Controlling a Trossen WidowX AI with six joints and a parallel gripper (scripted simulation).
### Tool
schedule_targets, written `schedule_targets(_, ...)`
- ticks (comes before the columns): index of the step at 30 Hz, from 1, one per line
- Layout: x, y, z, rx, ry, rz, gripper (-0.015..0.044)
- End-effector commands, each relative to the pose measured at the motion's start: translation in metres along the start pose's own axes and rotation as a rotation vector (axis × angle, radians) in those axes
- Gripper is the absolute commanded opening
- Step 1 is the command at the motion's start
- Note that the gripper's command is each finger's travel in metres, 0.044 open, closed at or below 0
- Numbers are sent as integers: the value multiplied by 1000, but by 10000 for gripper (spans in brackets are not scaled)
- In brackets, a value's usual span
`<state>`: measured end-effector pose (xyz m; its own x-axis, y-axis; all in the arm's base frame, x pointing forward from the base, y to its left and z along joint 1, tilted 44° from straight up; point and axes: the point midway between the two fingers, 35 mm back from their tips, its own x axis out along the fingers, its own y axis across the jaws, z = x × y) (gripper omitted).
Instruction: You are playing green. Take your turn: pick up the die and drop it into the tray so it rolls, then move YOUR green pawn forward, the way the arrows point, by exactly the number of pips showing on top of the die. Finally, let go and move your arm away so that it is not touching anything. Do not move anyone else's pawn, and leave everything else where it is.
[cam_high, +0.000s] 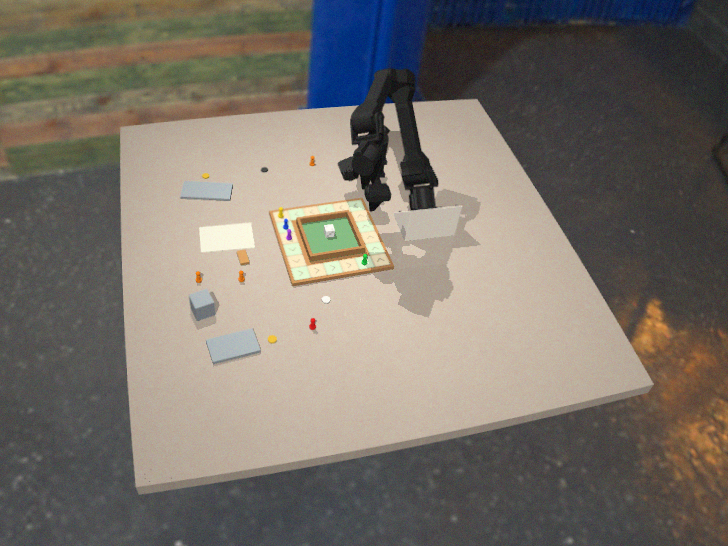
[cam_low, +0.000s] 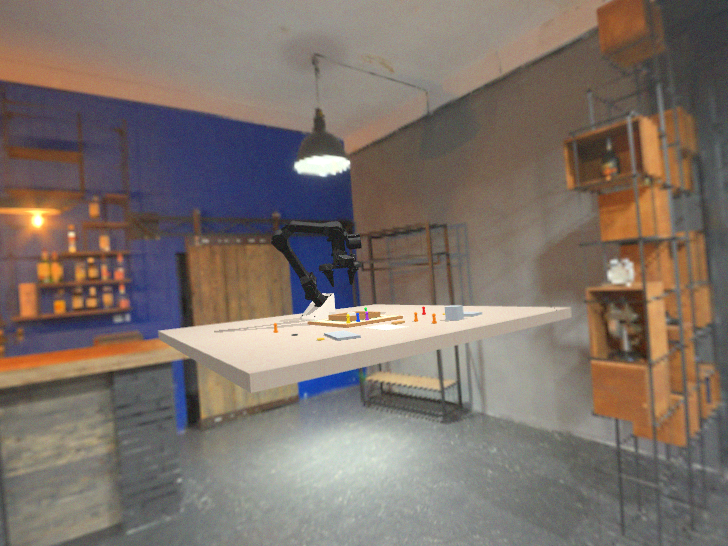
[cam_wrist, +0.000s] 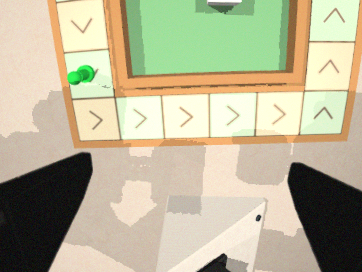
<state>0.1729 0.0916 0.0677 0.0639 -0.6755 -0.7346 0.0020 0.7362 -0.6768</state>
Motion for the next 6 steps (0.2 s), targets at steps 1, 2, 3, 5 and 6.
schedule_targets(1,2,1,0,-1,5,-9,440)
schedule_targets(2,2,1,0,-1,5,-9,440)
schedule_targets(3,2,1,0,-1,5,-9,440)
schedule_targets(5,2,1,0,-1,5,-9,440)
schedule_targets(6,2,1,0,-1,5,-9,440)
